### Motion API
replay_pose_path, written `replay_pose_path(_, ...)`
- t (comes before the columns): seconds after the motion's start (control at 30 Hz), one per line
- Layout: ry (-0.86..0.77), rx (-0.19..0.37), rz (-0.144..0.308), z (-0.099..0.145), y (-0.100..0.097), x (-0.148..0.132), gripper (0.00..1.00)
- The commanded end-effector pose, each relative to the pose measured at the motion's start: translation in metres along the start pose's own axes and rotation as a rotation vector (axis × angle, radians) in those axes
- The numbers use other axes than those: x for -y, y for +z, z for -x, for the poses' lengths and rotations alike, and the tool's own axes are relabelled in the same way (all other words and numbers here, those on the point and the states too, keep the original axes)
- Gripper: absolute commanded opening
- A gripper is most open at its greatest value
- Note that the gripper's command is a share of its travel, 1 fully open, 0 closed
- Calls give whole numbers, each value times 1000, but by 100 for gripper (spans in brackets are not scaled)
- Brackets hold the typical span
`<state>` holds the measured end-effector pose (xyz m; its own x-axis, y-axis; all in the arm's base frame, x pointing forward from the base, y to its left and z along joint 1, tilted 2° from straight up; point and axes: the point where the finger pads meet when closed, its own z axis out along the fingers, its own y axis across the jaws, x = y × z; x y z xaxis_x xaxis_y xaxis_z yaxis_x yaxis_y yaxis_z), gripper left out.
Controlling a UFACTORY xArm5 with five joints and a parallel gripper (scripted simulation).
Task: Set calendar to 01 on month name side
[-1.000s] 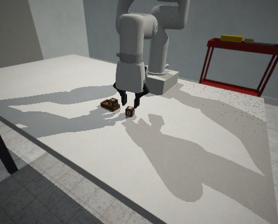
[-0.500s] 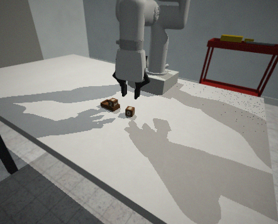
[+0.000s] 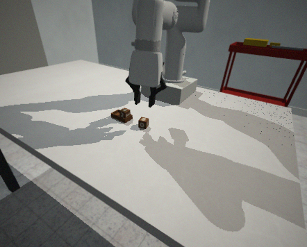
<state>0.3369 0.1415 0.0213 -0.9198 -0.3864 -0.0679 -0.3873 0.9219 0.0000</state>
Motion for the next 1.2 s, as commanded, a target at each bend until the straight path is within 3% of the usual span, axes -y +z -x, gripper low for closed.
replay_pose_path(0.0, 0, 44, 0, 1, -1, 0, 47)
replay_pose_path(0.1, 0, 60, 0, 1, -1, 0, 47)
replay_pose_path(0.33, 0, 192, 0, -2, -1, 0, 47)
replay_pose_path(0.6, 0, 219, 0, -3, -1, 0, 47)
replay_pose_path(0.83, 0, 339, 0, -5, -1, 0, 47)
replay_pose_path(1.17, 0, 373, 0, -6, 0, 0, 47)
